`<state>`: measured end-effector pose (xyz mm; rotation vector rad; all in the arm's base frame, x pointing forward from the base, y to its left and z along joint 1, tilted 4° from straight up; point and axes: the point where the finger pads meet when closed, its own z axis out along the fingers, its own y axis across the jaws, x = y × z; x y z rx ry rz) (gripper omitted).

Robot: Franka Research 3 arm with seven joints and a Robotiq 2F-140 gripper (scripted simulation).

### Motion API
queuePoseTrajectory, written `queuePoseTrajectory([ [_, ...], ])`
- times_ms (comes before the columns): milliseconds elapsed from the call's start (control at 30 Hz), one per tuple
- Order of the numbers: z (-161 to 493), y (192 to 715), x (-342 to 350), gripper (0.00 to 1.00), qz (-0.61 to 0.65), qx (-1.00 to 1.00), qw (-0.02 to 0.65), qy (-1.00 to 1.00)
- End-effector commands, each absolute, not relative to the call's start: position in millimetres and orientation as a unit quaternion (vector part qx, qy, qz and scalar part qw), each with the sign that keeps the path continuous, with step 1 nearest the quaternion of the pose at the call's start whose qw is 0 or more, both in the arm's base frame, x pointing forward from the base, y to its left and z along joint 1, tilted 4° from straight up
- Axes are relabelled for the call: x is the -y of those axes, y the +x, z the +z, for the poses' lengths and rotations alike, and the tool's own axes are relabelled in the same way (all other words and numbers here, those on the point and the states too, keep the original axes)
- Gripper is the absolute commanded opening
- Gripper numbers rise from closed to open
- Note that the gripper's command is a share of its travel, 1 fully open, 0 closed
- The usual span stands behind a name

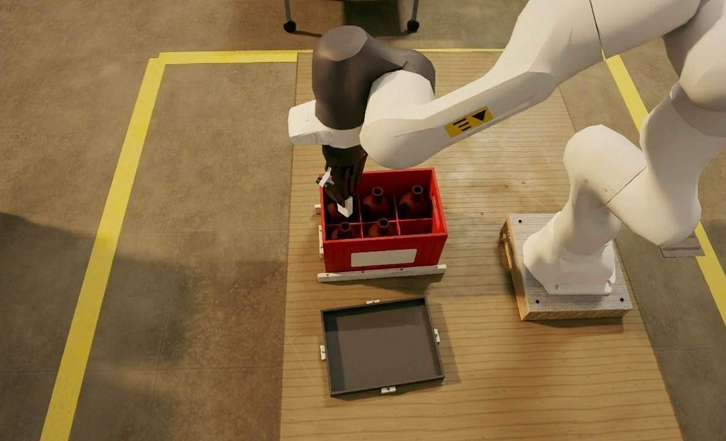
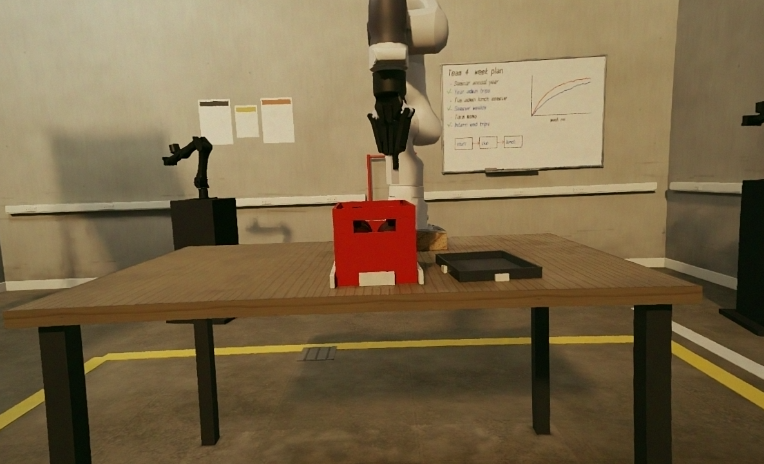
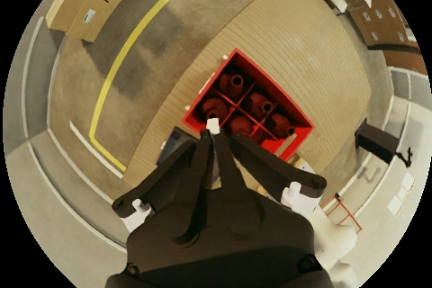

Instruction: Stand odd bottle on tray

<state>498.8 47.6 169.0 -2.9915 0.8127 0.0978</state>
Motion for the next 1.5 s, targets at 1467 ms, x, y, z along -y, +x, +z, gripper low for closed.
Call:
queuePoseTrajectory([
  [1467,169.9,351.8,78.9,0.44,0.032,-0.262,0.021,-0.964],
])
